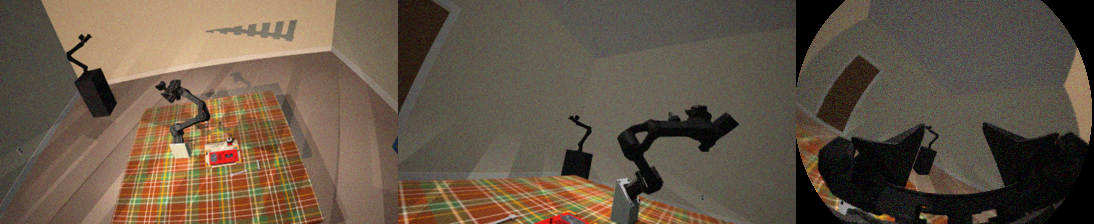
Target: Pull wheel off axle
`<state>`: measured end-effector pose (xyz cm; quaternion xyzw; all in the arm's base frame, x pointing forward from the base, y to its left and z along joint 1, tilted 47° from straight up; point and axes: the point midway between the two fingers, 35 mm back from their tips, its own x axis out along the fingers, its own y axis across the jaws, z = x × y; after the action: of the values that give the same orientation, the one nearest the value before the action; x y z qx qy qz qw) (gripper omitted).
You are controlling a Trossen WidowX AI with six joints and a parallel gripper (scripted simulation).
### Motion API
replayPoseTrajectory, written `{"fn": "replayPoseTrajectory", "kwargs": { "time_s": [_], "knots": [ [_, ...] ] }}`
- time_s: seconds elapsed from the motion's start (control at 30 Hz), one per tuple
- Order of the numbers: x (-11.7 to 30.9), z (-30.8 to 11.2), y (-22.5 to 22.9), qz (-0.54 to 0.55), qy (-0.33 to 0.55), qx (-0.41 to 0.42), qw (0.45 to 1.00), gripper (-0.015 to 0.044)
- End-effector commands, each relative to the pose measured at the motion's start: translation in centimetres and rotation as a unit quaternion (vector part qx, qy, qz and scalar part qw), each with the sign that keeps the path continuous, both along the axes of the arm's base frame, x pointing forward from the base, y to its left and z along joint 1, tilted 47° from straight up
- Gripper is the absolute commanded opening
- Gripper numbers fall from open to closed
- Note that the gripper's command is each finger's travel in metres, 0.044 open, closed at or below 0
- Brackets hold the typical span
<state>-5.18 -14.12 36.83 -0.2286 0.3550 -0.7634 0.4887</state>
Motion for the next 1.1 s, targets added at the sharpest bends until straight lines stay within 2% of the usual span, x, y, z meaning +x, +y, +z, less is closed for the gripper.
{"fn": "replayPoseTrajectory", "kwargs": {
  "time_s": [0.0, 0.1, 0.3, 0.5, 0.8, 1.07],
  "knots": [
    [-0.1, 0.0, 0.0, -0.002, -0.002, -0.001, 1.000, 0.0374],
    [-1.4, 0.2, 0.6, -0.031, -0.025, -0.012, 0.999, 0.0300],
    [-6.7, 0.6, 4.3, -0.160, -0.125, -0.076, 0.976, 0.0300],
    [-10.9, 0.7, 10.2, -0.296, -0.219, -0.172, 0.914, 0.0300],
    [-12.8, -0.2, 21.2, -0.462, -0.310, -0.348, 0.755, 0.0300],
    [-9.6, -2.0, 31.1, -0.554, -0.332, -0.513, 0.565, 0.0300]
  ]
}}
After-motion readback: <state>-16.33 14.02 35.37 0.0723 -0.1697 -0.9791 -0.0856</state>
